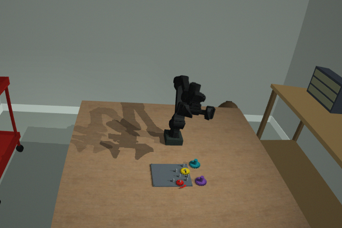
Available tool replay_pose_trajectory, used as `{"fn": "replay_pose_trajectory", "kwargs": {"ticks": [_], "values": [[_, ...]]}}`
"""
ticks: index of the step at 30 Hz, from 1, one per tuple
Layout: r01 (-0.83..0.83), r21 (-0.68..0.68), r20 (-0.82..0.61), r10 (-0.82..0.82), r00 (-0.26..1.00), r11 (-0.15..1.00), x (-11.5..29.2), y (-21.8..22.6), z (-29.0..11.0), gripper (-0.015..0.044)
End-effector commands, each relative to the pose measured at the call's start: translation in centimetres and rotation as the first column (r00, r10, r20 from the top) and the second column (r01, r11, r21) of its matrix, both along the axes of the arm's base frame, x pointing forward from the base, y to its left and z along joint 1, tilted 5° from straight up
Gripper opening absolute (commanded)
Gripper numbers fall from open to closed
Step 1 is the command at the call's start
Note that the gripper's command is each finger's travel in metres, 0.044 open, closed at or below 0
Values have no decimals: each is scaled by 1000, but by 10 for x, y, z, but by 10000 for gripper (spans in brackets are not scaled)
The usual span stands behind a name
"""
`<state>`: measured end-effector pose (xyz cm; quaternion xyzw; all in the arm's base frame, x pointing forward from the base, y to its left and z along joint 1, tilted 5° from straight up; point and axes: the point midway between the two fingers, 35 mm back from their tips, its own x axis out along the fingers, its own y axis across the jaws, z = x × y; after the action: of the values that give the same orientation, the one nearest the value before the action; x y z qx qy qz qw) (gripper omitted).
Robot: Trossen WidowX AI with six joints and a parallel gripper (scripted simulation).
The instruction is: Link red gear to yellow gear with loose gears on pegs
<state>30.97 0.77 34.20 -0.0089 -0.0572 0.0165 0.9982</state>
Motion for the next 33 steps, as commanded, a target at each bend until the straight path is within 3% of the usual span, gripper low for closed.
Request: {"fn": "replay_pose_trajectory", "kwargs": {"ticks": [1, 8, 12, 16, 20, 24, 33], "values": [[-3, 7, -12, 4, 1000, 1000, 1, 1, -2, 426], [4, 281, -456, 129, 880, 960, 30, 33, -98, 440], [148, 385, -702, 186, 688, 911, 24, 54, -159, 440], [353, 374, -879, 206, 430, 858, 2, 71, -213, 440], [532, 257, -965, 191, 177, 807, -28, 82, -250, 440], [671, 52, -986, 145, -83, 740, -65, 88, -275, 440], [685, 18, -983, 136, -119, 728, -75, 93, -277, 440]]}}
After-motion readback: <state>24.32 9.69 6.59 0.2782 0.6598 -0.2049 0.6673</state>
